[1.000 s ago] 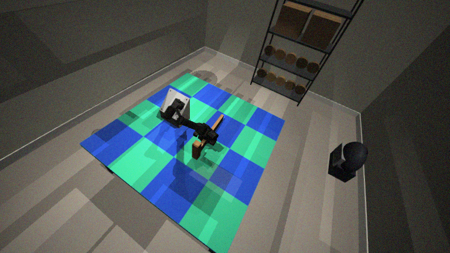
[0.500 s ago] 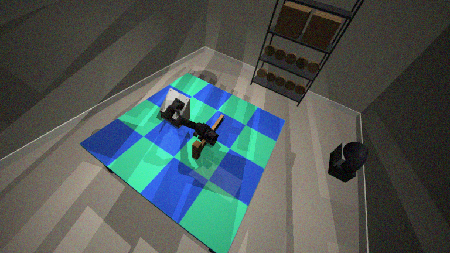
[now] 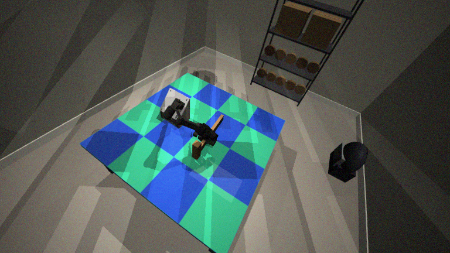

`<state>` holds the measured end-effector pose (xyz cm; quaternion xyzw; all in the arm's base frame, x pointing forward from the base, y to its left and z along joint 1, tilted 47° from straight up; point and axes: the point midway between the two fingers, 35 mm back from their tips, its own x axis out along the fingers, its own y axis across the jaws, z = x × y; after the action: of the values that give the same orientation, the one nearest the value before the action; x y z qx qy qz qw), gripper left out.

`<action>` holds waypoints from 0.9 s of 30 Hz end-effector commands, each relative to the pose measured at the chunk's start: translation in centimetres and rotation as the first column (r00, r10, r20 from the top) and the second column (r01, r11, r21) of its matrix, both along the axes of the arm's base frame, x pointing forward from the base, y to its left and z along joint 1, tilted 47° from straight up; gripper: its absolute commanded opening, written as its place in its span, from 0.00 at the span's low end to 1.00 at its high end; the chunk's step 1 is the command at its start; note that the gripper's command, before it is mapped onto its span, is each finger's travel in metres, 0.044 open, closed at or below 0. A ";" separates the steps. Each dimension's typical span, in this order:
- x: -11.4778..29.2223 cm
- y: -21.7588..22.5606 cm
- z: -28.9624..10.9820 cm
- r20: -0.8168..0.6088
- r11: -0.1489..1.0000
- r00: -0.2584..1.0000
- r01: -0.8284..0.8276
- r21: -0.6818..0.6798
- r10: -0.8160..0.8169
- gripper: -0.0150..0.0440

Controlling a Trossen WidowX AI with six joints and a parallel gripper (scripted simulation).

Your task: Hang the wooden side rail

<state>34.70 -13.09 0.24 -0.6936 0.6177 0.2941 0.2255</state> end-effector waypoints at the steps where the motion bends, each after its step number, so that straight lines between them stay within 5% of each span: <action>1: 0.2 0.1 0.6 0.010 1.000 1.000 -0.008 -0.003 0.008 0.25; 27: 0.2 -0.1 0.8 0.010 1.000 1.000 -0.008 -0.004 0.008 0.25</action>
<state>34.72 -13.29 0.46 -0.6938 0.6175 0.2941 0.2255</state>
